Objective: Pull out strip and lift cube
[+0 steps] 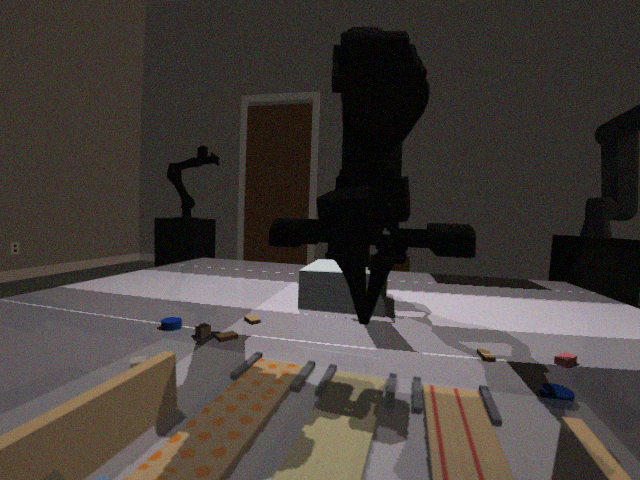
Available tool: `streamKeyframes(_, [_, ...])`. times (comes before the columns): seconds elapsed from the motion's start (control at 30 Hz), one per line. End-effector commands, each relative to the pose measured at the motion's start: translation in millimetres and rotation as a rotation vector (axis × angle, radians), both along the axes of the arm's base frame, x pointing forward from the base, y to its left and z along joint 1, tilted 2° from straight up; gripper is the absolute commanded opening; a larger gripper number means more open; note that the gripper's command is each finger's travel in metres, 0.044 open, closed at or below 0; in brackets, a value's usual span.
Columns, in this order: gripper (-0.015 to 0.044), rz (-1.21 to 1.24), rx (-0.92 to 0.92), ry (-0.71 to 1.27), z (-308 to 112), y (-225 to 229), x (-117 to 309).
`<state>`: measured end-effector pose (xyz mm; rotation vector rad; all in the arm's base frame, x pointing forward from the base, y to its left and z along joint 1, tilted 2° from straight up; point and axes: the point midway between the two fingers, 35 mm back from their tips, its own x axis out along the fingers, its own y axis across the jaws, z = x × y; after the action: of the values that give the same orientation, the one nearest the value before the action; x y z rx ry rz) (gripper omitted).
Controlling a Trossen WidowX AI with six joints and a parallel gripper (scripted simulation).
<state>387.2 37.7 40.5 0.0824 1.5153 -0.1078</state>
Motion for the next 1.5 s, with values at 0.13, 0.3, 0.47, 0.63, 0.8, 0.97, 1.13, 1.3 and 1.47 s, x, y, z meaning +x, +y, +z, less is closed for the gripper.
streamKeyframes(0.13, [0.0, -0.004, -0.005, 0.015, -18.4, -2.2, 0.2])
streamKeyframes(0.3, [0.0, -0.004, -0.005, 0.015, -26.7, -3.1, 0.7])
streamKeyframes(0.47, [0.0, -0.004, -0.006, 0.015, -34.9, -4.0, 1.0])
streamKeyframes(0.63, [0.0, -0.004, -0.006, 0.015, -43.1, -4.8, 1.2])
streamKeyframes(0.8, [0.0, -0.004, -0.006, 0.015, -51.3, -5.5, 1.2])
streamKeyframes(0.97, [0.0, -0.004, -0.006, 0.015, -59.4, -6.1, 1.2])
streamKeyframes(1.13, [0.0, -0.004, -0.006, 0.015, -67.2, -6.3, 1.1])
streamKeyframes(1.3, [0.0, -0.004, -0.006, 0.015, -68.2, -6.4, 1.1])
streamKeyframes(1.47, [0.0, -0.004, -0.006, 0.015, -68.2, -6.4, 1.1])
